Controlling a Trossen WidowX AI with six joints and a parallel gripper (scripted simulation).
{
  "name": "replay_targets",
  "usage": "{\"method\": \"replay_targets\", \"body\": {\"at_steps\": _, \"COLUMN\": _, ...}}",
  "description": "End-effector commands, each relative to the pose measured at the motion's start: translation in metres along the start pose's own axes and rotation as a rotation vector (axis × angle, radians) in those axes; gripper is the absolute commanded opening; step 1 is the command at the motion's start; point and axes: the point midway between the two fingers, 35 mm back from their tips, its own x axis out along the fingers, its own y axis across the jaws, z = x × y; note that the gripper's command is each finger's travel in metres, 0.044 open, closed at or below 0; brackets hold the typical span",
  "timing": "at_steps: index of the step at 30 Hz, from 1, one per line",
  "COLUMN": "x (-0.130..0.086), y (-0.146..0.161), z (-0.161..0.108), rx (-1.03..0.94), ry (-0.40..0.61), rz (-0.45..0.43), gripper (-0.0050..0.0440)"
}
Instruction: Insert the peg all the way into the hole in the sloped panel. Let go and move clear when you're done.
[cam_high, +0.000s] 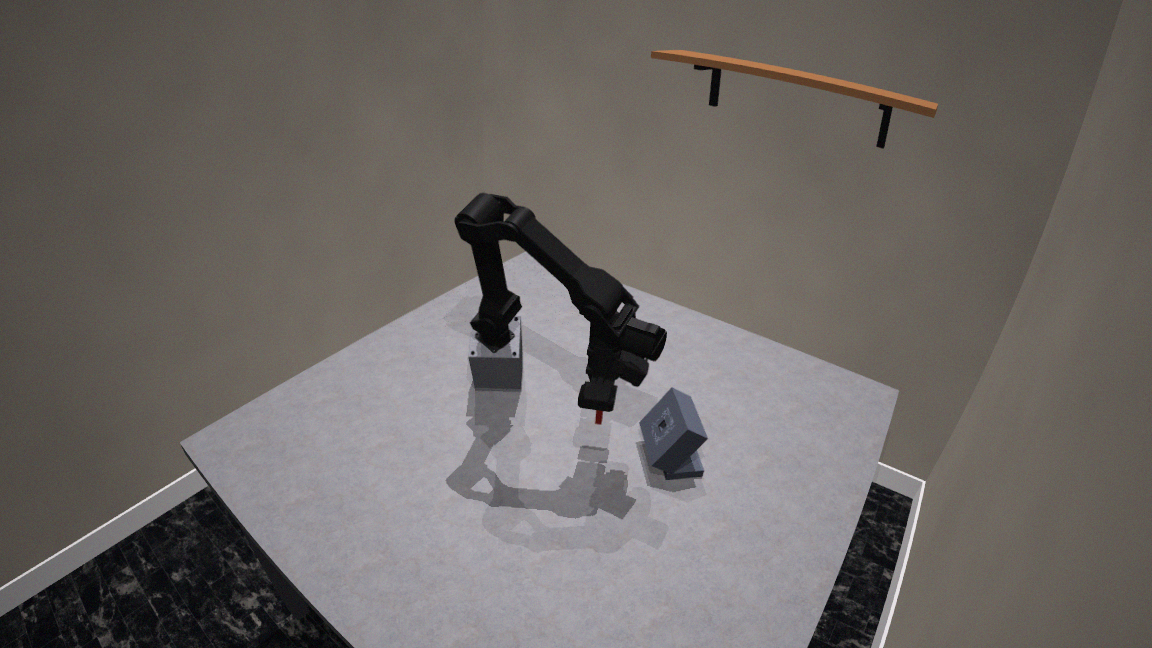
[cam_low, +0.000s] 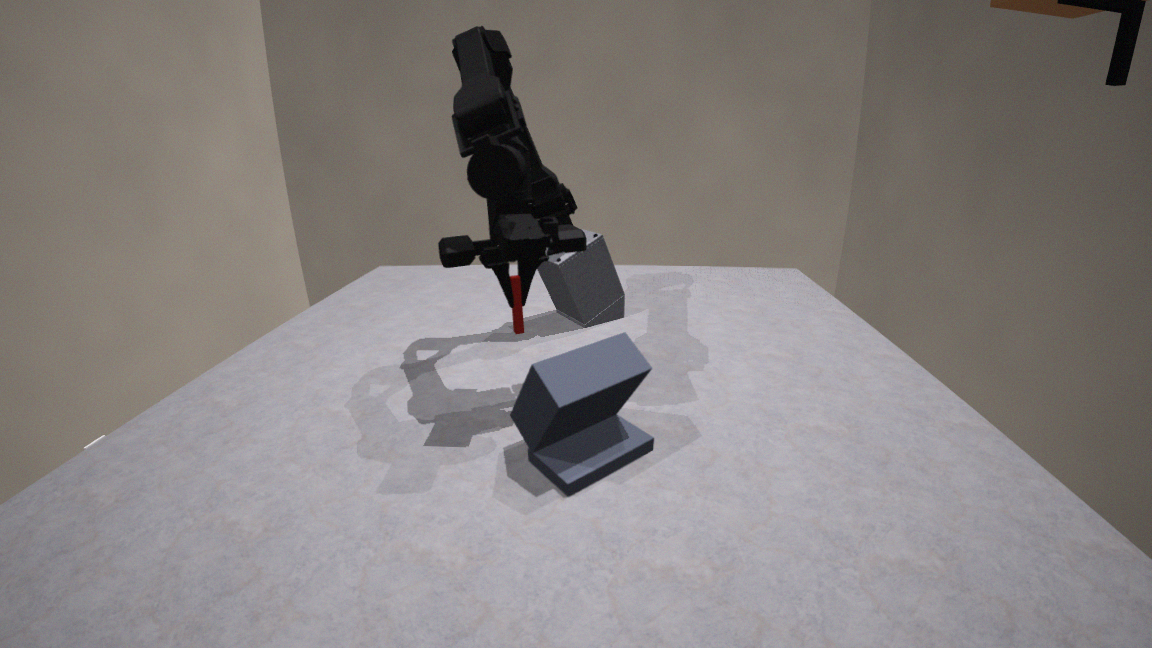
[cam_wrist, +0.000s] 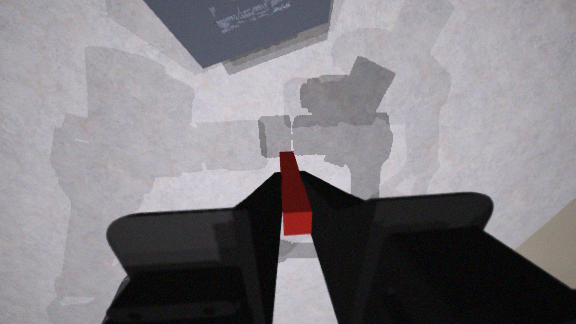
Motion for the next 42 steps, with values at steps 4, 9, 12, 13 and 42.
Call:
{"method": "replay_targets", "body": {"at_steps": 4, "x": -0.003, "y": -0.004, "z": 0.003, "rx": 0.078, "ry": -0.057, "rz": 0.029, "gripper": 0.0}}
{"method": "replay_targets", "body": {"at_steps": 9, "x": 0.0, "y": -0.003, "z": 0.003, "rx": 0.143, "ry": -0.086, "rz": 0.063, "gripper": 0.0}}
{"method": "replay_targets", "body": {"at_steps": 12, "x": 0.001, "y": -0.003, "z": 0.003, "rx": 0.155, "ry": -0.091, "rz": 0.069, "gripper": 0.0}}
{"method": "replay_targets", "body": {"at_steps": 13, "x": 0.001, "y": -0.003, "z": 0.003, "rx": 0.168, "ry": -0.097, "rz": 0.076, "gripper": 0.0}}
{"method": "replay_targets", "body": {"at_steps": 42, "x": 0.012, "y": -0.002, "z": 0.005, "rx": 0.494, "ry": -0.25, "rz": 0.261, "gripper": 0.0}}
